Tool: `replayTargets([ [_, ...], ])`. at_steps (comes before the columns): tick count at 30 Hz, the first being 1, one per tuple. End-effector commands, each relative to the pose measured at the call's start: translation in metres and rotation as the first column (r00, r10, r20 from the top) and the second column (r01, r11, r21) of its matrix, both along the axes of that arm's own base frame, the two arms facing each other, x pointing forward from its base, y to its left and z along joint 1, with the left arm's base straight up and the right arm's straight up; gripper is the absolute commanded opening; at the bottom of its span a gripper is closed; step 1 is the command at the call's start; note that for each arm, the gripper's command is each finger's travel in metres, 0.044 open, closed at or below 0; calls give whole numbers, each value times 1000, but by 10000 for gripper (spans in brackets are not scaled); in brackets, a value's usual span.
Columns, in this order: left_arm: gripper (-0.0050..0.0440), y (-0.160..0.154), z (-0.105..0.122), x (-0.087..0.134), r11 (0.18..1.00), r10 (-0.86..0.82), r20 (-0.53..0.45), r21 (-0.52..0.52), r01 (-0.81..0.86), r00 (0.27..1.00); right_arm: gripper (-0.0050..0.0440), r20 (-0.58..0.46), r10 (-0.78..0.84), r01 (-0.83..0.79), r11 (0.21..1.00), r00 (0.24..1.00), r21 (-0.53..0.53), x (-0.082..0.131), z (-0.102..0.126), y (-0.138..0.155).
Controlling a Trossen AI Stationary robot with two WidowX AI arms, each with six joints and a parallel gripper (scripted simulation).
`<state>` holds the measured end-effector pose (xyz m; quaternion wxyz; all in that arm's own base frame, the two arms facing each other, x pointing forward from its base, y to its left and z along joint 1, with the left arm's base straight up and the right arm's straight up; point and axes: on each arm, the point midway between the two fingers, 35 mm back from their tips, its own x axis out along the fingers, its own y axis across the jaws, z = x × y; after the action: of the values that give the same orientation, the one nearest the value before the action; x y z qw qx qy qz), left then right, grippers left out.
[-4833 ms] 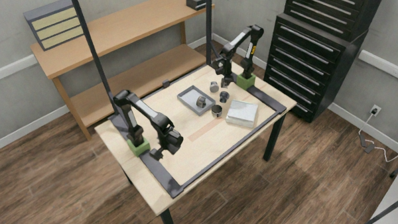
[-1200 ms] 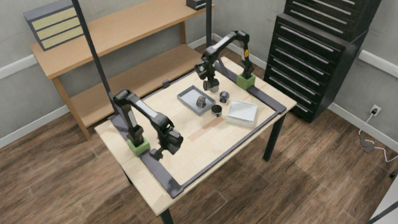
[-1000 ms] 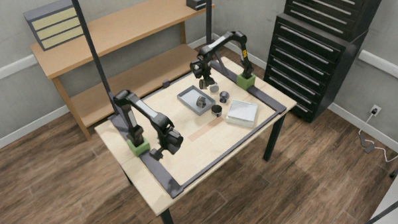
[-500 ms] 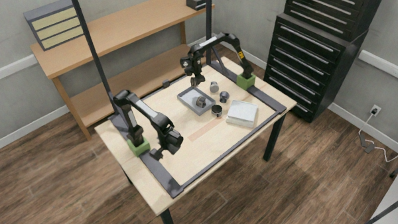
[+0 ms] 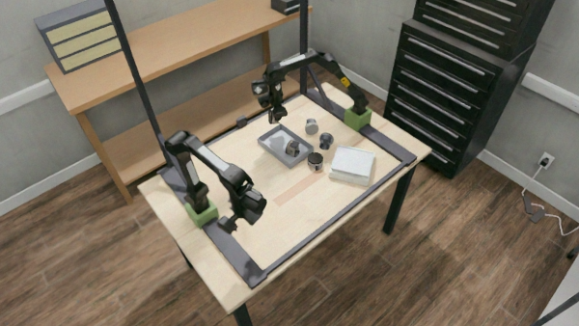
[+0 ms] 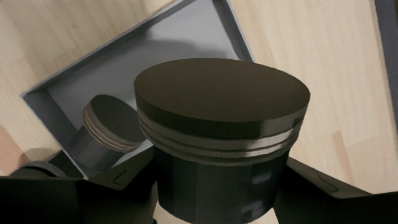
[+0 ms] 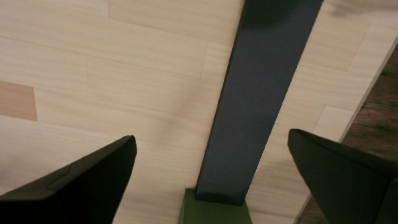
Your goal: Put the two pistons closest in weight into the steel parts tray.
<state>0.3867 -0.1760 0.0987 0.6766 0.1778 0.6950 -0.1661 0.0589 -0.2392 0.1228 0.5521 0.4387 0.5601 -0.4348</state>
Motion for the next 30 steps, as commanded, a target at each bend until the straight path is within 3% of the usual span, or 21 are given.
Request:
replayTargets([
  [1, 158, -3, 18, 8, 995, -95, 46, 7, 95, 994, 400, 10, 7, -6, 999, 1000, -31, 2, 8, -5],
  [4, 158, -3, 18, 8, 993, -121, 45, 14, 121, 992, 400, 10, 7, -6, 999, 1000, -31, 2, 8, -5],
  [5, 158, -2, 27, 7, 989, -145, 66, 14, 144, 987, 400, 10, 7, -6, 999, 1000, -31, 2, 8, -5],
  [9, 158, -3, 18, 8, 968, -249, 39, 47, 247, 968, 400, 10, 7, -6, 999, 1000, -31, 2, 8, -5],
  [21, 158, -3, 24, 7, 868, -489, 27, 111, 484, 872, 400, 10, 7, -6, 999, 1000, -31, 2, 8, -5],
  [30, 158, -1, 26, 4, 726, -676, -8, 163, 668, 736, 400, 10, 7, -6, 999, 1000, -31, 2, 8, -5],
])
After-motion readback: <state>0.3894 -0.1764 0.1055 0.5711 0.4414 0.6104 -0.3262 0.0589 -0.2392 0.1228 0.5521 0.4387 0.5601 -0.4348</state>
